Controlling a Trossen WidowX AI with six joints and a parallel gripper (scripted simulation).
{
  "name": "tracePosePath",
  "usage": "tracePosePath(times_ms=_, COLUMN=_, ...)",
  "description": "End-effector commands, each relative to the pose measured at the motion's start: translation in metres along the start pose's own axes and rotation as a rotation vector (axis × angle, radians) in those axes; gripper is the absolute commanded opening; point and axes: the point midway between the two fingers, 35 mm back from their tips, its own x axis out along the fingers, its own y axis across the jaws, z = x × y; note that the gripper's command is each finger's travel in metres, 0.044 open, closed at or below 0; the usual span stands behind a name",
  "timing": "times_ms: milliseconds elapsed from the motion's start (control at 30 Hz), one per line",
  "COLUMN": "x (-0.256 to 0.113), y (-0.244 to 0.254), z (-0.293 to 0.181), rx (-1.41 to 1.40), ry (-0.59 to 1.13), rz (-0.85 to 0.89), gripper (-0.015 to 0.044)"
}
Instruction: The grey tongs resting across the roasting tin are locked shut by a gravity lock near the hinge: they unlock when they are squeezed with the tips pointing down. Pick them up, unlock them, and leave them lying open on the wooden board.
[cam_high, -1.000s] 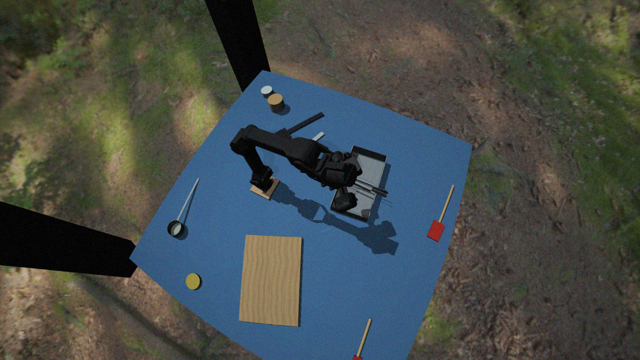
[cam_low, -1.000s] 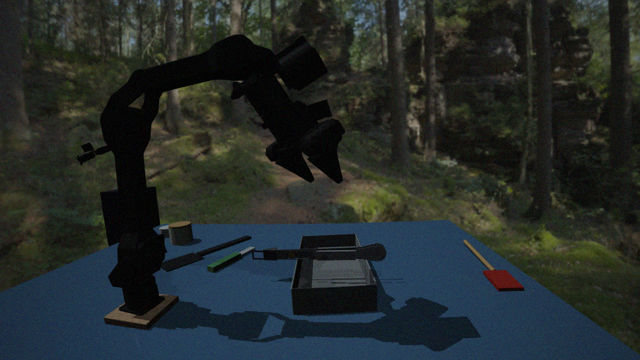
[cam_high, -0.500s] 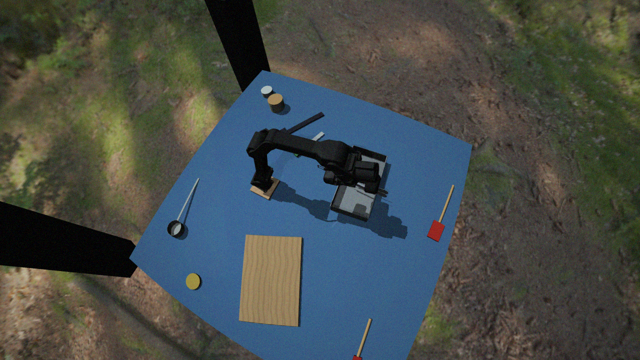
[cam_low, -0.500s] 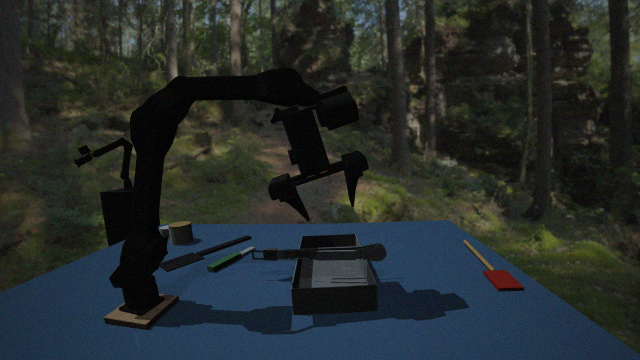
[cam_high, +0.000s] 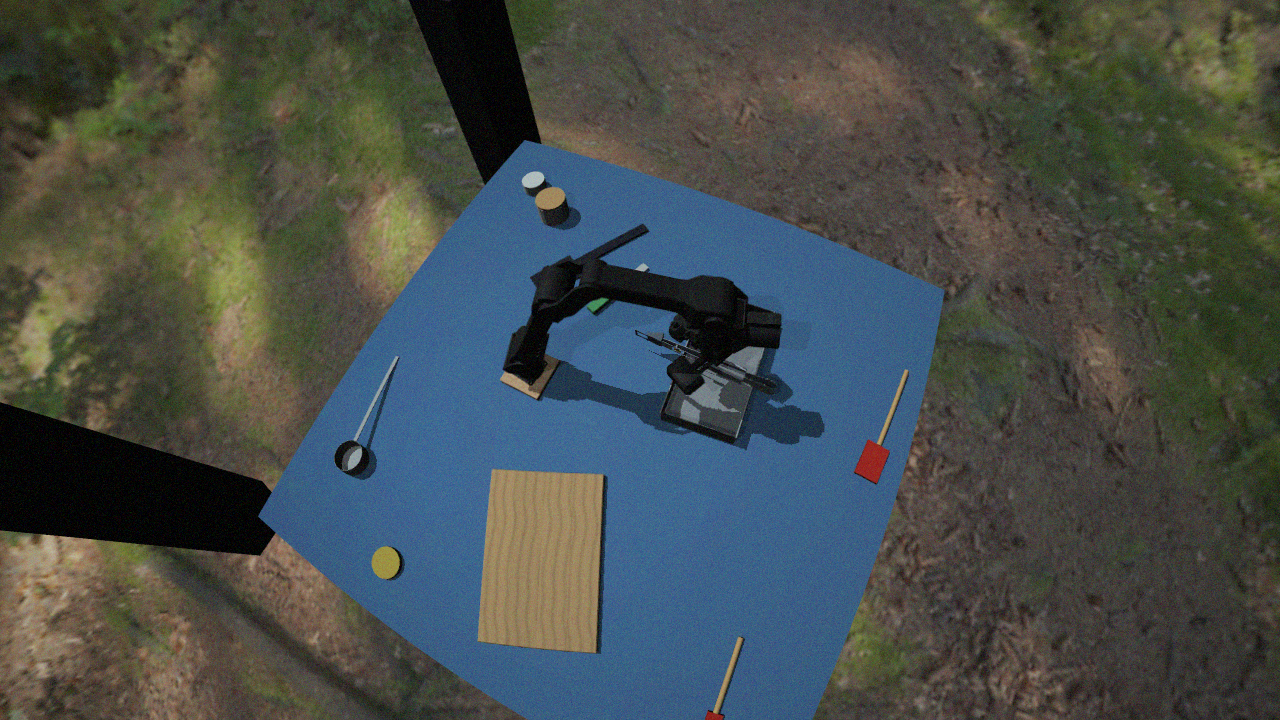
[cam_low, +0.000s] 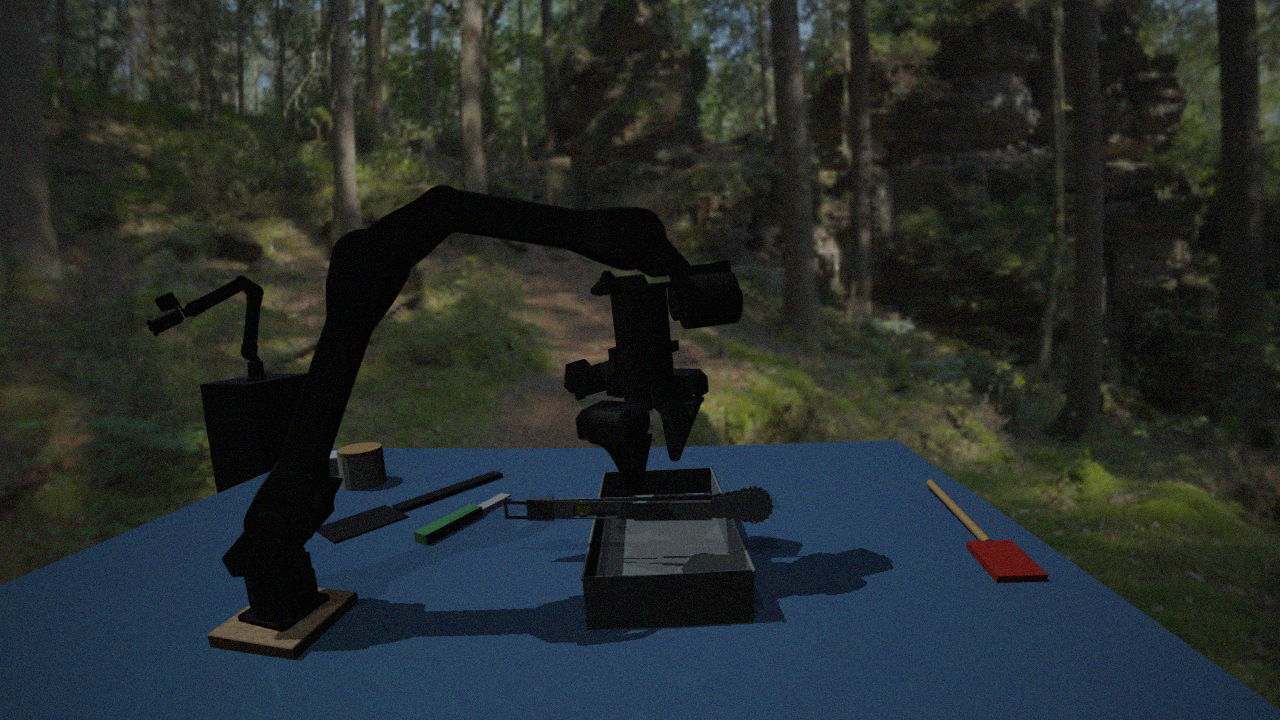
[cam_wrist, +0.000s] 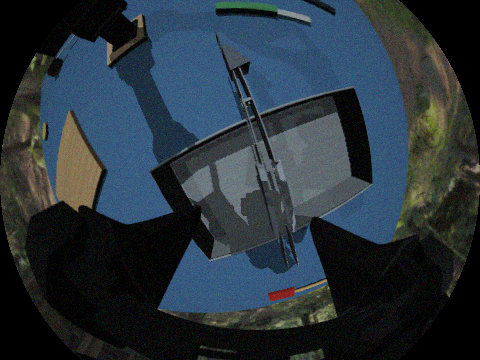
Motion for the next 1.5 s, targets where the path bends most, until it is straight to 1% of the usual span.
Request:
tracePosePath(times_ms=0, x=0.021, y=-0.014, z=0.008, rx=-0.392, ry=-0.028, rz=0.083, gripper=0.044)
tracePosePath(times_ms=667, x=0.023, y=-0.017, z=0.014, rx=-0.392, ry=-0.029, rz=0.083, gripper=0.044)
tracePosePath(times_ms=1467, x=0.062, y=-0.015, z=0.013, rx=-0.392, ry=-0.029, rz=0.083, gripper=0.044)
